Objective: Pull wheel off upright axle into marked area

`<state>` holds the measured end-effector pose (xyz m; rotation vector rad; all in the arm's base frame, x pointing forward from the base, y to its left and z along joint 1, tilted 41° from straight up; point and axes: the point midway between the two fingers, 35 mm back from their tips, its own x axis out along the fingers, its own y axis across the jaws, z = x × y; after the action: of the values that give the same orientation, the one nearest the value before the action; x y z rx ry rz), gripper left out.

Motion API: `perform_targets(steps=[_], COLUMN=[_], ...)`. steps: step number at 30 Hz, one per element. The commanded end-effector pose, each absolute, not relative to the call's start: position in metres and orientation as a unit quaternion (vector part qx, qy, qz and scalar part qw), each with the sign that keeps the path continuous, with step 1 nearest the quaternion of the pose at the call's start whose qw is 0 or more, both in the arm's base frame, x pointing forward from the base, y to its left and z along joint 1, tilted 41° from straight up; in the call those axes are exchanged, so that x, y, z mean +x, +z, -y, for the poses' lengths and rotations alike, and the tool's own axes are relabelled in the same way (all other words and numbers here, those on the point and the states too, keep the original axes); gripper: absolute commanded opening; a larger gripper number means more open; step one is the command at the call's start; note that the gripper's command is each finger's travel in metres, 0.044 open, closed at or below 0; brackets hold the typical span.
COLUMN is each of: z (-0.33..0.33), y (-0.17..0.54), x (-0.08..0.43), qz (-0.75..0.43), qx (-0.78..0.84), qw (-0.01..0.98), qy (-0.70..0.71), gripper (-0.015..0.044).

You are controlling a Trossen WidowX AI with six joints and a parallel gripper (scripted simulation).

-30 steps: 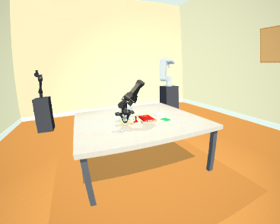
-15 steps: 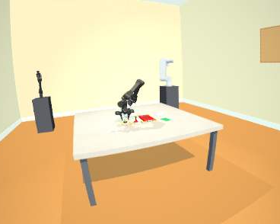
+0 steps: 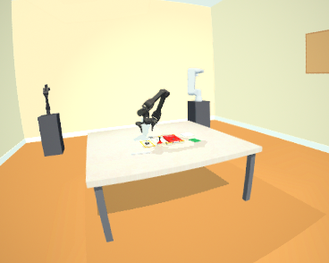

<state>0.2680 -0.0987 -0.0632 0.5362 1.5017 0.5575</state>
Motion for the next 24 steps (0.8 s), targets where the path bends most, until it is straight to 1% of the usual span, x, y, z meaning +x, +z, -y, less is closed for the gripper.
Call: perform_targets(steps=[1,4,24], z=[0.101,0.101,0.101], y=[-0.039,-0.031,-0.031], x=[0.234,0.222,0.222], qz=[-0.665,-0.666,-0.666], qx=[0.238,0.238,0.238], qw=[0.664,0.663,0.663], qy=[0.246,0.247,0.247], gripper=[0.0440,0.0440,0.0440])
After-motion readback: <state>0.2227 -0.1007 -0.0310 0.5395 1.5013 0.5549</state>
